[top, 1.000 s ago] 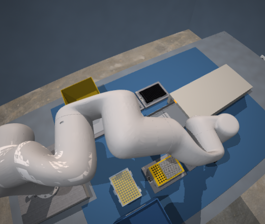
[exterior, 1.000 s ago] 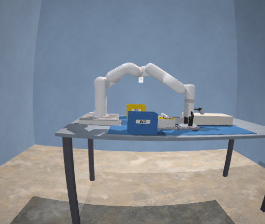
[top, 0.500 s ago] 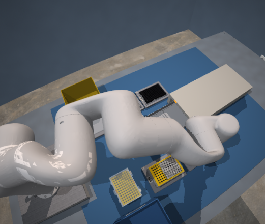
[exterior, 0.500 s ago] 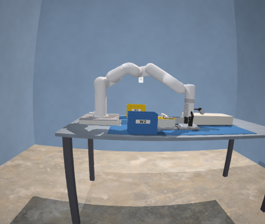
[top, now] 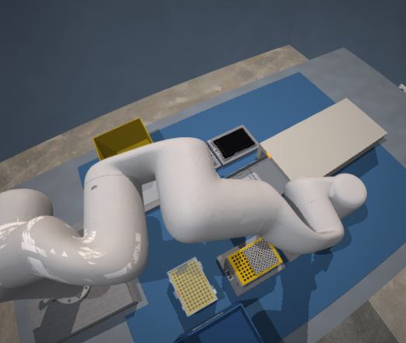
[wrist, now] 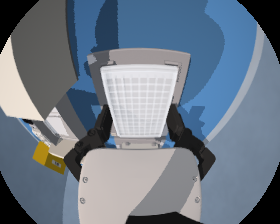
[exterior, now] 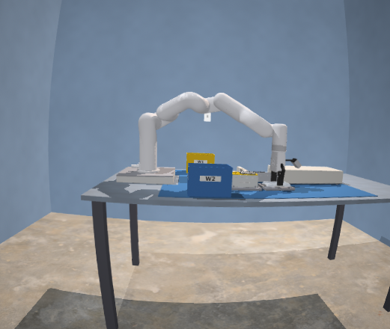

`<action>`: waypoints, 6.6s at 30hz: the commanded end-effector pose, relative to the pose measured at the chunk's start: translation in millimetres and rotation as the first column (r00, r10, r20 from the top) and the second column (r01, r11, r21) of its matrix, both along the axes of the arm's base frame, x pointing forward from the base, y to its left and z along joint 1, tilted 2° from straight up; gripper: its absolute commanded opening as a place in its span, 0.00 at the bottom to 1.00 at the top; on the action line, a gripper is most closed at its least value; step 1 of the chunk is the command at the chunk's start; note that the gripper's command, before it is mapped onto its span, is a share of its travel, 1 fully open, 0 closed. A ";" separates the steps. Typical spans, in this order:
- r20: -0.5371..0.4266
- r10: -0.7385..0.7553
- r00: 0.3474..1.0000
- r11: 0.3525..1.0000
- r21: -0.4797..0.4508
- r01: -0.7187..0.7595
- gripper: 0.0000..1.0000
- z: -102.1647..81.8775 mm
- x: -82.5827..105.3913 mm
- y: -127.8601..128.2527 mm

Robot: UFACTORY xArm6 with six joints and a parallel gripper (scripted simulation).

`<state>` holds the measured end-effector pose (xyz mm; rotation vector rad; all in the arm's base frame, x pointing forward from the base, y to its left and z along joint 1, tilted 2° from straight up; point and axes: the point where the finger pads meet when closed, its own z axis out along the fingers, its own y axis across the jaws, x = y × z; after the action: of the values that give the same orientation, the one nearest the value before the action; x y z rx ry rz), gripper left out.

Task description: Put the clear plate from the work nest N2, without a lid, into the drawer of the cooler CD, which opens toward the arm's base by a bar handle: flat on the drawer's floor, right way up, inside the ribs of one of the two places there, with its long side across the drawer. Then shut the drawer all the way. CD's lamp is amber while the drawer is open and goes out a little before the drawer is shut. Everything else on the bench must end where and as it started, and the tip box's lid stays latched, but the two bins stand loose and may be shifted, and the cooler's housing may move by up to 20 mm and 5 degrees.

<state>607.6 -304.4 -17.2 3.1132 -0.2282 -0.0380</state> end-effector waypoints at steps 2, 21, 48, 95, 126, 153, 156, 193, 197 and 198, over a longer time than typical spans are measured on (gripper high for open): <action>0.005 0.000 1.000 1.000 -0.003 0.000 0.00 3.0 1.7 -0.8; 0.005 0.000 1.000 1.000 -0.003 0.000 0.00 3.0 1.7 -0.8; 0.005 0.000 1.000 1.000 -0.003 0.000 0.00 12.3 2.0 -0.6; 0.005 0.000 1.000 1.000 -0.003 0.000 0.00 58.1 2.9 0.3; 0.005 0.000 1.000 1.000 -0.003 0.000 0.00 103.0 3.9 1.2; 0.005 0.000 1.000 1.000 -0.003 0.000 0.00 131.0 4.4 1.8; 0.005 0.000 1.000 1.000 -0.003 0.000 0.00 131.0 4.5 1.8; -0.001 0.891 0.454 0.454 0.027 -0.891 0.00 129.6 -11.7 88.3; 0.000 0.943 0.331 0.331 0.031 -0.943 0.00 129.4 -13.7 98.8; 0.001 0.954 0.300 0.300 0.031 -0.954 0.00 129.4 -14.2 101.4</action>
<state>594.5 -215.5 109.5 2.7938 1.4327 -0.0733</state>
